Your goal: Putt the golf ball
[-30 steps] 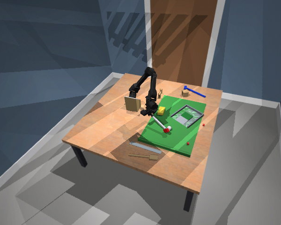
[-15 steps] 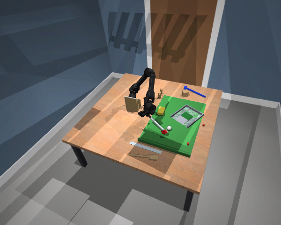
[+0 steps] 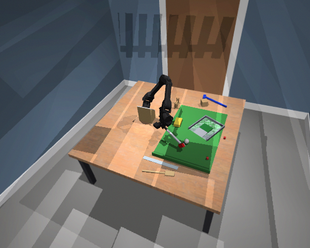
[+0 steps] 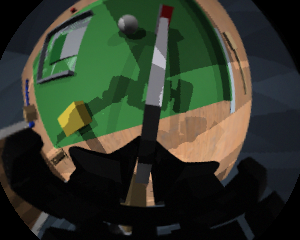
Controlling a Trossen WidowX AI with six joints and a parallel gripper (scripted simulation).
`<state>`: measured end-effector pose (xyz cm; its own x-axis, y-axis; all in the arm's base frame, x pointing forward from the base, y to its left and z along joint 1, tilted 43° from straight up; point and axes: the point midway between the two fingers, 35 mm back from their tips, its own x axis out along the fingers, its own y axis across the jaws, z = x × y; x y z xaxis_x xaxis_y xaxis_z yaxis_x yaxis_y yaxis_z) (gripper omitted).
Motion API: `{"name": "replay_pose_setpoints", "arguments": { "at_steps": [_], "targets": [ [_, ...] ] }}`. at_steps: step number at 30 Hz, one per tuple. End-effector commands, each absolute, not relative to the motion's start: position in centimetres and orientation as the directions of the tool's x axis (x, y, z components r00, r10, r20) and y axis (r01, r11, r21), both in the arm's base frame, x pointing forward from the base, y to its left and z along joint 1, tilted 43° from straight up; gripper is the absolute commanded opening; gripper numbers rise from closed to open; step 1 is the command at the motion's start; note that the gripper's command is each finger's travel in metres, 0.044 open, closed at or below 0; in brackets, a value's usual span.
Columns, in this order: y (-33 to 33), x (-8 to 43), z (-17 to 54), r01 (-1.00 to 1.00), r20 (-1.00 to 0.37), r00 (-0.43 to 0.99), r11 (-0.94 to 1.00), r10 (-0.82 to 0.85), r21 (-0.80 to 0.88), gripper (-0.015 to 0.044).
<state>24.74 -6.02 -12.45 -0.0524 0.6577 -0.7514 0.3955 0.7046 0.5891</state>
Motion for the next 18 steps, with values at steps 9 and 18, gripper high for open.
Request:
{"name": "replay_pose_setpoints", "arguments": {
  "at_steps": [9, 18],
  "targets": [
    [3.0, 29.4, -4.8, 0.378, -0.743, -0.046, 0.700, 0.668, 0.606, 0.0000],
    [1.5, 29.7, -3.3, 0.378, -0.745, -0.045, 0.701, 0.666, 0.604, 0.0000]
  ]
}}
